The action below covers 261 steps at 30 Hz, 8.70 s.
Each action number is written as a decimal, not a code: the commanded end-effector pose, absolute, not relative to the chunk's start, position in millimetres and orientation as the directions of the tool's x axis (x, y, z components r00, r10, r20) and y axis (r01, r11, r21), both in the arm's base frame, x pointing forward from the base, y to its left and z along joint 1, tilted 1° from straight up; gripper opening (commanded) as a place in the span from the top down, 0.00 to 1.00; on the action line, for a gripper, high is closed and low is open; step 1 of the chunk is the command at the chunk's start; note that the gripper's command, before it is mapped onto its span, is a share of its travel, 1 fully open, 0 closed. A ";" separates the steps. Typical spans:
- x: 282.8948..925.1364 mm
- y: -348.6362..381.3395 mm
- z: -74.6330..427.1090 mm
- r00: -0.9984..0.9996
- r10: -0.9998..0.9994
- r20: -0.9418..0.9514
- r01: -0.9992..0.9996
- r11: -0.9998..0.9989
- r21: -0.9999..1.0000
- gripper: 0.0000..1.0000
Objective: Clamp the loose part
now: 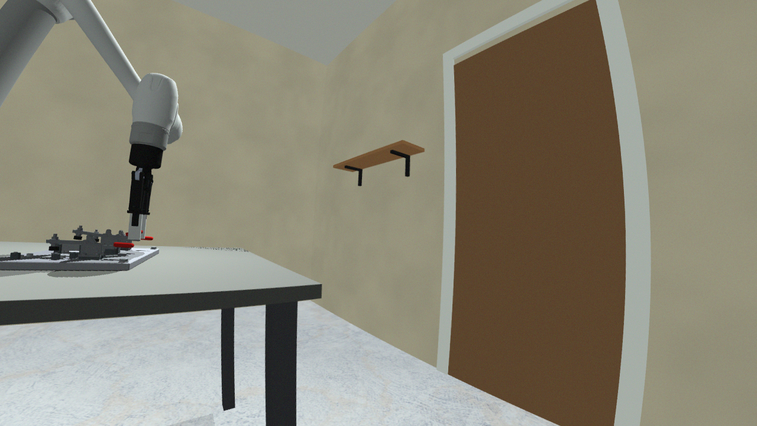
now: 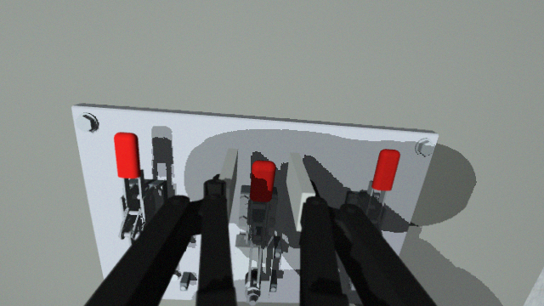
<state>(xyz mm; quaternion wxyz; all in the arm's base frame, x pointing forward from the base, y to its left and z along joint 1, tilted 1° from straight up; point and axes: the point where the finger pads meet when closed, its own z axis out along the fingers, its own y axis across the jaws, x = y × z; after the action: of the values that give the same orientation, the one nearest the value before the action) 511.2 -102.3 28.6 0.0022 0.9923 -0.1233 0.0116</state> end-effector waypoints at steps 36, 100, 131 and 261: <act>510.3 -102.0 70.7 0.969 -0.245 0.023 -0.245 -0.970 0.001 0.90; 508.6 -101.6 70.9 0.969 -0.245 0.023 -0.245 -0.970 0.001 0.90; 508.6 -101.6 71.2 0.969 -0.245 0.023 -0.245 -0.970 0.001 0.90; 509.1 -101.7 47.4 0.969 -0.245 0.023 -0.245 -0.970 0.001 0.90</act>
<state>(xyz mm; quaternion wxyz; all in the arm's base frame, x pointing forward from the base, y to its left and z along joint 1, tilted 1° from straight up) 509.1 -101.8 47.4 0.0022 0.9923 -0.1233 0.0115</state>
